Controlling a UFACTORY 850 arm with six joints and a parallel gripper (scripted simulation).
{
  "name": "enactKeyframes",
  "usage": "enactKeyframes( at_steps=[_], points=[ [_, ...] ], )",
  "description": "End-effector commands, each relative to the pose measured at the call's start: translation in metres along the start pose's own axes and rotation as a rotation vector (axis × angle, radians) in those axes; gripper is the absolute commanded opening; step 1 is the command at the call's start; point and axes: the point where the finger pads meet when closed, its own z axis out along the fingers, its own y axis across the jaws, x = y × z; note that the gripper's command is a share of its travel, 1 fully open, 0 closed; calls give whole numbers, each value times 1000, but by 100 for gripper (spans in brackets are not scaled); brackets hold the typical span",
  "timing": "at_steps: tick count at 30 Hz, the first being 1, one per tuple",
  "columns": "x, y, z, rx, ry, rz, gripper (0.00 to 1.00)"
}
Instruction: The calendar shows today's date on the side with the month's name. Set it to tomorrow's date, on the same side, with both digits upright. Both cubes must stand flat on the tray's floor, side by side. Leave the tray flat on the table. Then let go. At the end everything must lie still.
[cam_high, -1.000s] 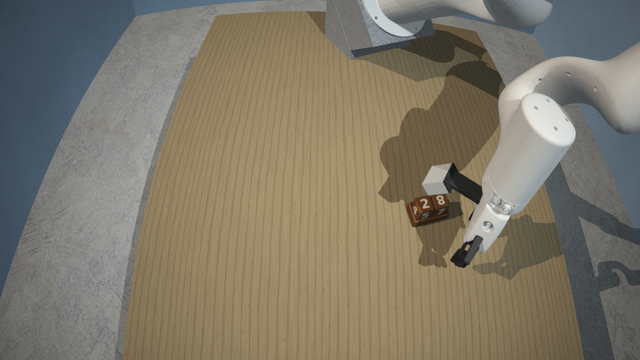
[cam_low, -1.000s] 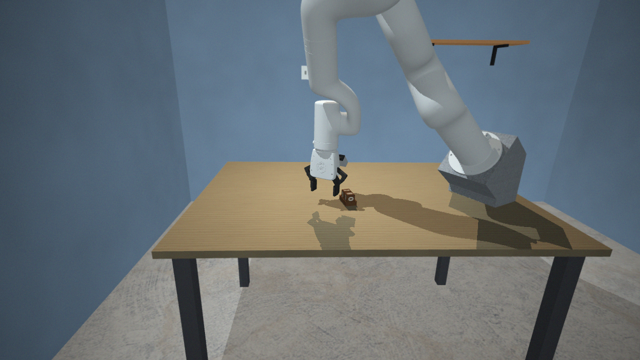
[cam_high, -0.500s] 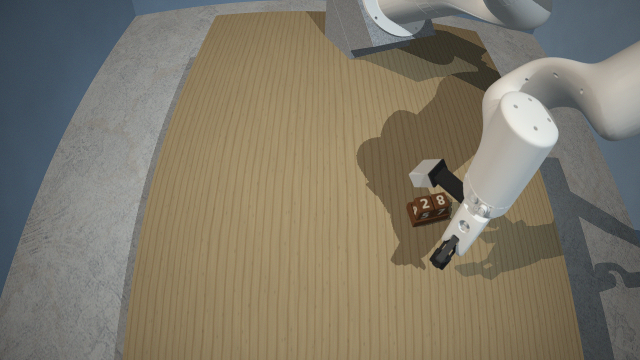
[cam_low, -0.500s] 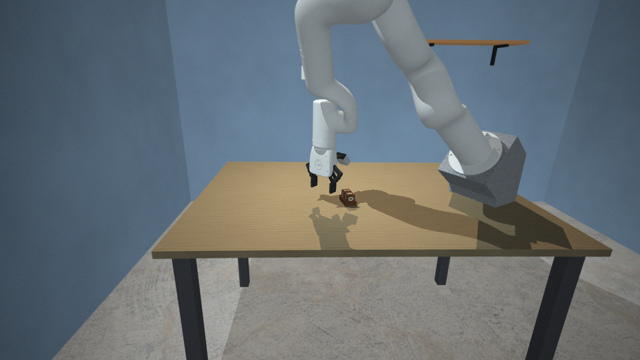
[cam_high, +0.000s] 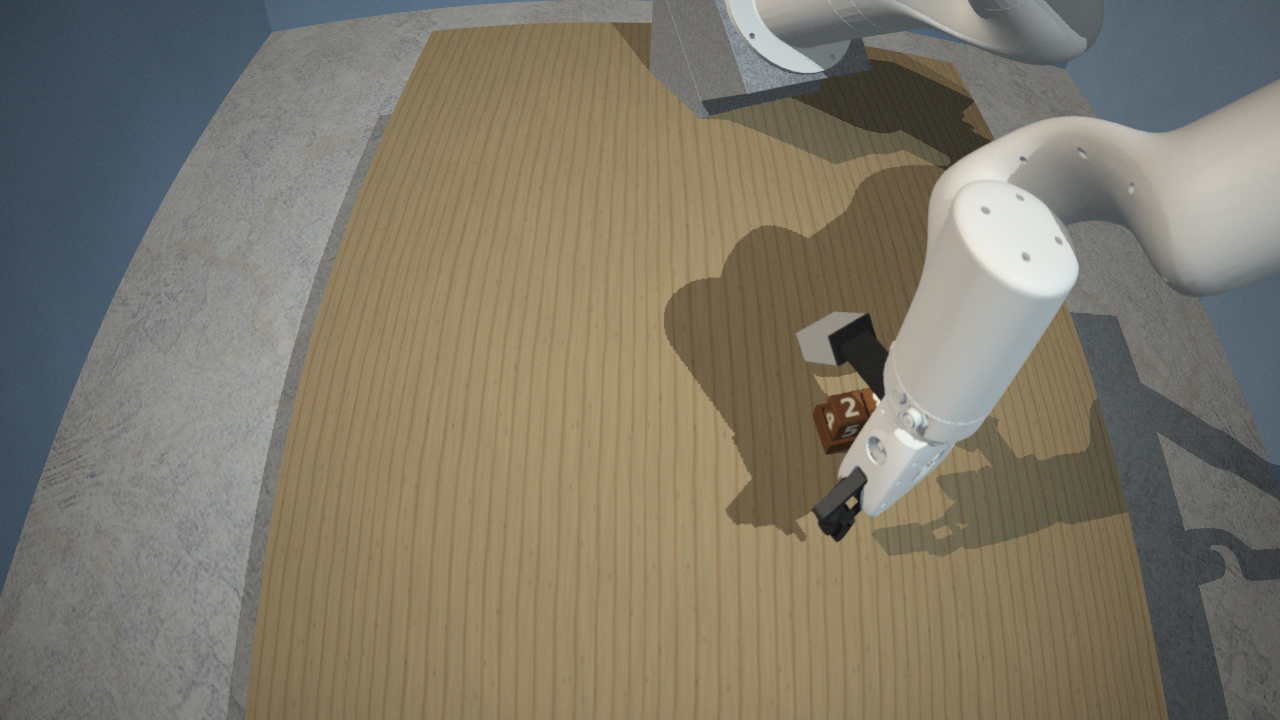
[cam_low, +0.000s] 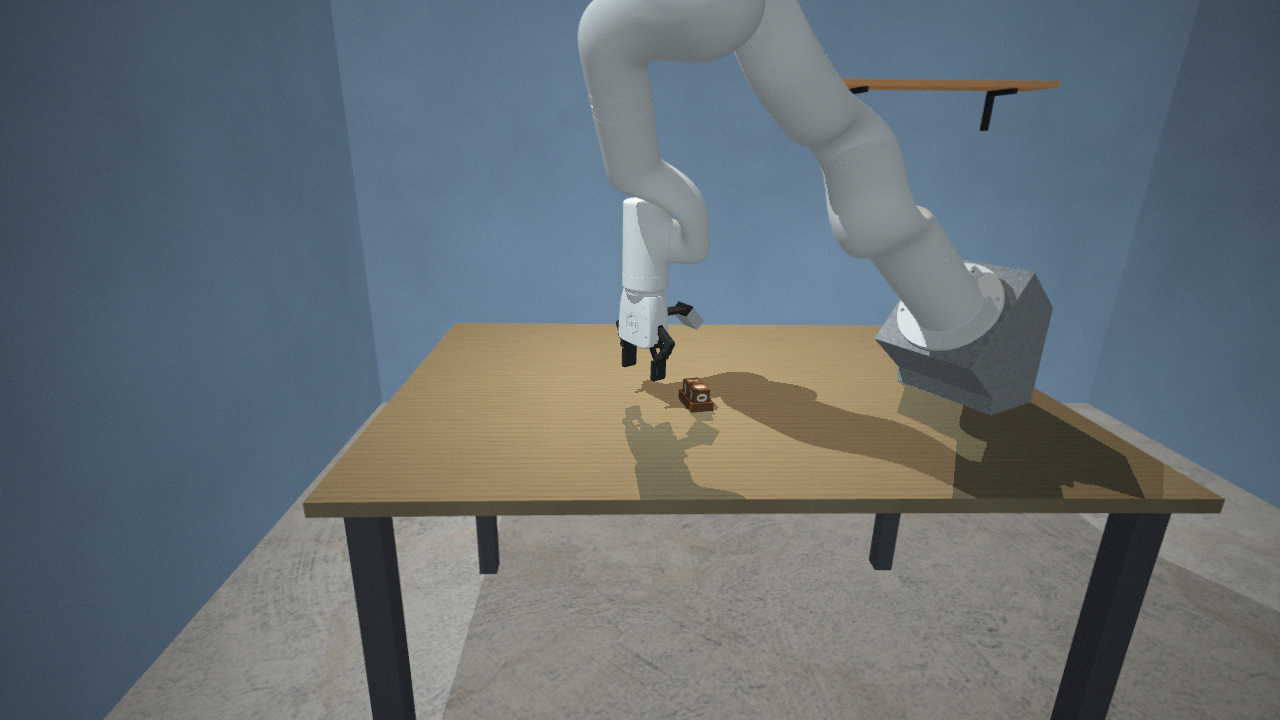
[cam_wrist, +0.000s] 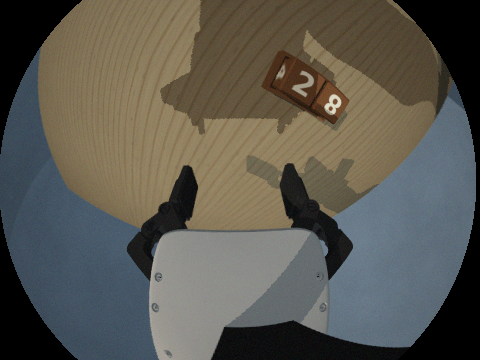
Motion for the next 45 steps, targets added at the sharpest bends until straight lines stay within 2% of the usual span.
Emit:
enactKeyframes(
  at_steps=[1, 4, 6, 9, 12, 17, 20, 25, 30, 31, 33, 40, 45],
  points=[
    [2, -6, 0, -3, 1, 71, 100],
    [3, -9, 0, -3, 1, 191, 100],
    [3, -9, 0, -3, 1, 191, 100],
    [14, -30, 0, -3, 1, 203, 100],
    [15, -31, 0, -3, 1, 214, 100],
    [17, -35, 0, -3, 1, 387, 100],
    [28, -56, 0, -3, 2, 400, 100],
    [28, -57, 0, -3, 2, 411, 100],
    [30, -61, 0, -3, 2, 584, 100],
    [35, -70, 0, -3, 2, 596, 100],
    [41, -82, 0, -3, 2, 596, 100],
    [42, -83, 2, -3, 2, 596, 100],
    [42, -83, 11, -3, 2, 596, 100]
  ],
)
